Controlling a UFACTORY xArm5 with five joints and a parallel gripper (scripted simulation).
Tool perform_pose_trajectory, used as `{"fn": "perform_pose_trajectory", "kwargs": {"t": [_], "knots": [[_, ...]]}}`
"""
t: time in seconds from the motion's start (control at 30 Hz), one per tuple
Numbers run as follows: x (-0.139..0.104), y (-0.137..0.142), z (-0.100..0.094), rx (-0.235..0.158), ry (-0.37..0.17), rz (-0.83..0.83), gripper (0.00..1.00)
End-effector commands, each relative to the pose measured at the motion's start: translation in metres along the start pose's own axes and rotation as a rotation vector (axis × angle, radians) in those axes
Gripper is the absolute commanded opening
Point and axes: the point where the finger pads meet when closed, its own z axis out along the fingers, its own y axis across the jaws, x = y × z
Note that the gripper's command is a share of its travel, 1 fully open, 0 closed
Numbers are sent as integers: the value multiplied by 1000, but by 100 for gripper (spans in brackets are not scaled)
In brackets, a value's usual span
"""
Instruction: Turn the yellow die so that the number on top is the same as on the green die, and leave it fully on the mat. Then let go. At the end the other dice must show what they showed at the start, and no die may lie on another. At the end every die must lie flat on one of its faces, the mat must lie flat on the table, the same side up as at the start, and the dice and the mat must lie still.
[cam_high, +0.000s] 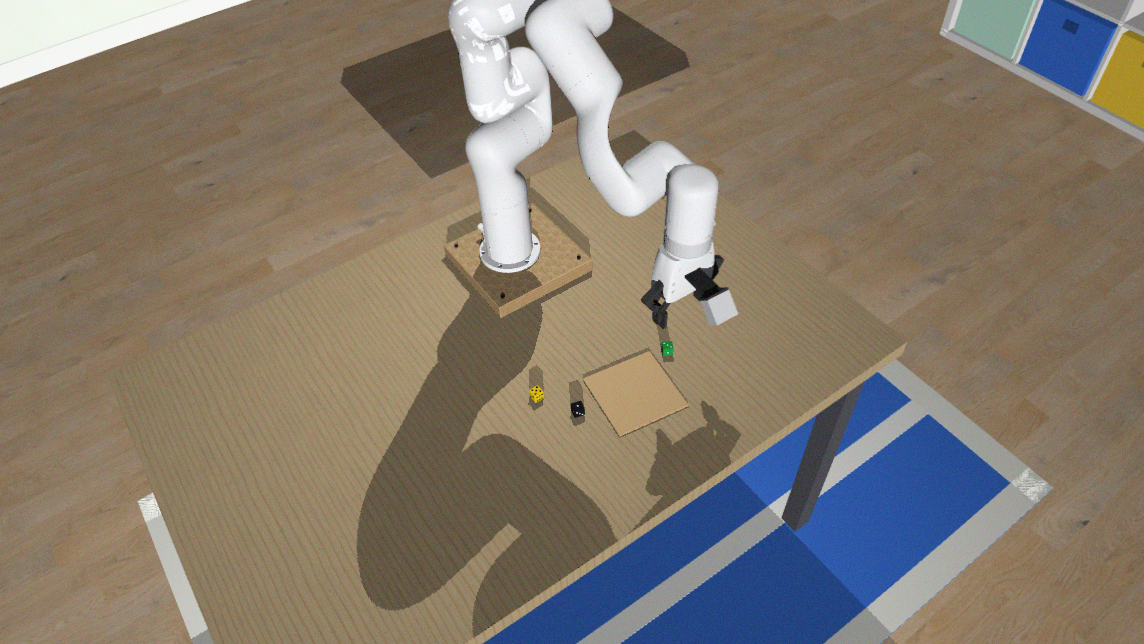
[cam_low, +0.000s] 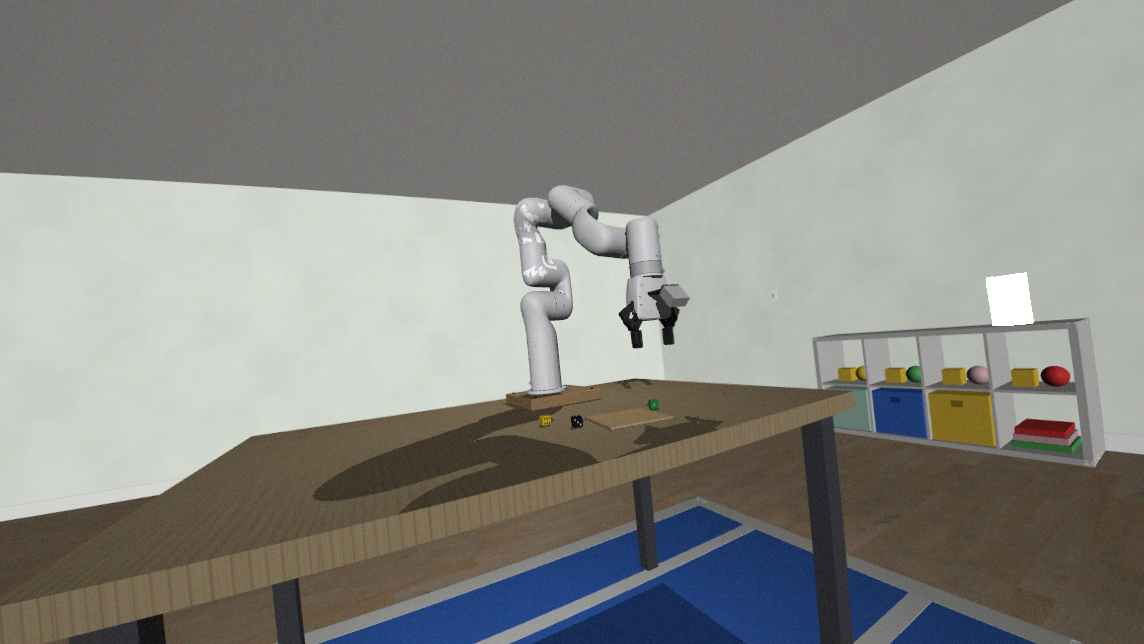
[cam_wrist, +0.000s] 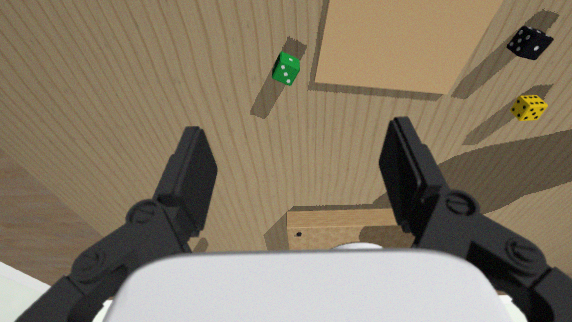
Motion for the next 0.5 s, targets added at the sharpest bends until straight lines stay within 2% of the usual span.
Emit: {"fn": "perform_pose_trajectory", "kwargs": {"t": [0.0, 0.07, 0.1, 0.17, 0.3, 0.33, 0.37, 0.4, 0.47], "knots": [[1, 0, -3, 1, 5, 0, 100], [1, 5, -3, 1, 5, 0, 100], [1, 16, -2, 1, 5, -1, 100], [-4, 60, -2, 2, 5, -3, 100], [-4, 60, -2, 2, 5, -3, 100], [-10, 89, -1, 3, 5, -5, 100], [-10, 89, -1, 3, 5, -5, 100], [-19, 121, 0, 3, 5, -6, 100], [-19, 121, 0, 3, 5, -6, 100]]}}
